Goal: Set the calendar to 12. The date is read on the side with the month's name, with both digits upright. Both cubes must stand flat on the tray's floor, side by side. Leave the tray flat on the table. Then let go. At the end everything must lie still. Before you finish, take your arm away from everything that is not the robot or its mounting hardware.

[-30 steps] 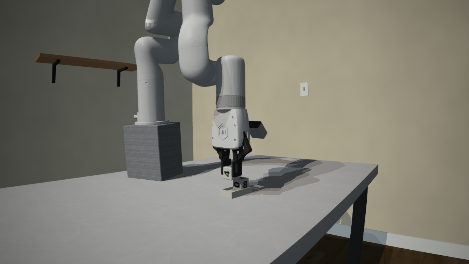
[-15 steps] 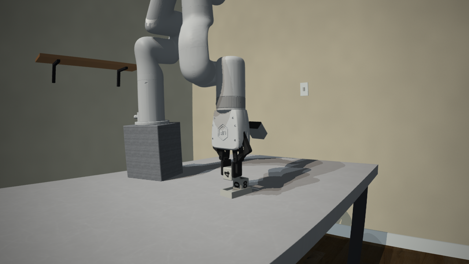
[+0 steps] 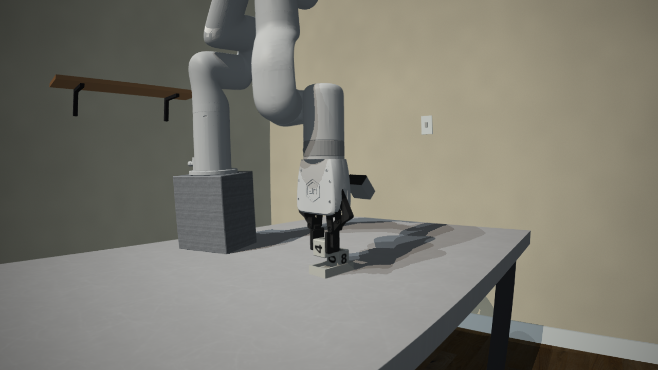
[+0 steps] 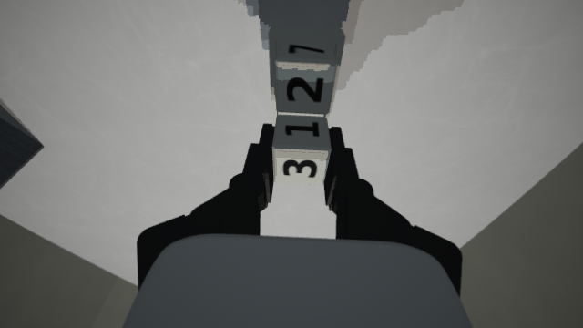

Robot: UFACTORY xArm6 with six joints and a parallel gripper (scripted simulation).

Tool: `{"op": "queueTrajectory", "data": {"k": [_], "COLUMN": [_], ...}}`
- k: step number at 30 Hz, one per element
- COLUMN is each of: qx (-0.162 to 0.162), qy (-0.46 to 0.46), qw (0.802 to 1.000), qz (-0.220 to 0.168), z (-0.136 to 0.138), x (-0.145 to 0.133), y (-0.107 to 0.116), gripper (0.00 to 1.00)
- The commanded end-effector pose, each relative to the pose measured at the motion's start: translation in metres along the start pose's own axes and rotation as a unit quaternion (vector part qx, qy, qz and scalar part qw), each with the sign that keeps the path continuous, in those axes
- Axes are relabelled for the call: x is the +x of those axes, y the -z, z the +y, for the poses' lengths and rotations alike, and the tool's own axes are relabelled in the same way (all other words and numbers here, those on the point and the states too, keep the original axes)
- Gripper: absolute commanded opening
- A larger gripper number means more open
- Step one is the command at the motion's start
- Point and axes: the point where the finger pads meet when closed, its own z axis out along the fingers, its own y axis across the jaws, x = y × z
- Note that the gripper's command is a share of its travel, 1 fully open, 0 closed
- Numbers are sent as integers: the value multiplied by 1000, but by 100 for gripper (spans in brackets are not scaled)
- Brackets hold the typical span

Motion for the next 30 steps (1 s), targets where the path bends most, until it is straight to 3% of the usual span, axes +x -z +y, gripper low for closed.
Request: {"op": "queueTrajectory", "data": {"k": [1, 30], "qx": [-3, -3], "qy": [0, 0], "qw": [1000, 1000], "qz": [-1, 0], "z": [1, 1], "x": [0, 0], "y": [-4, -15], "gripper": [29, 29]}}
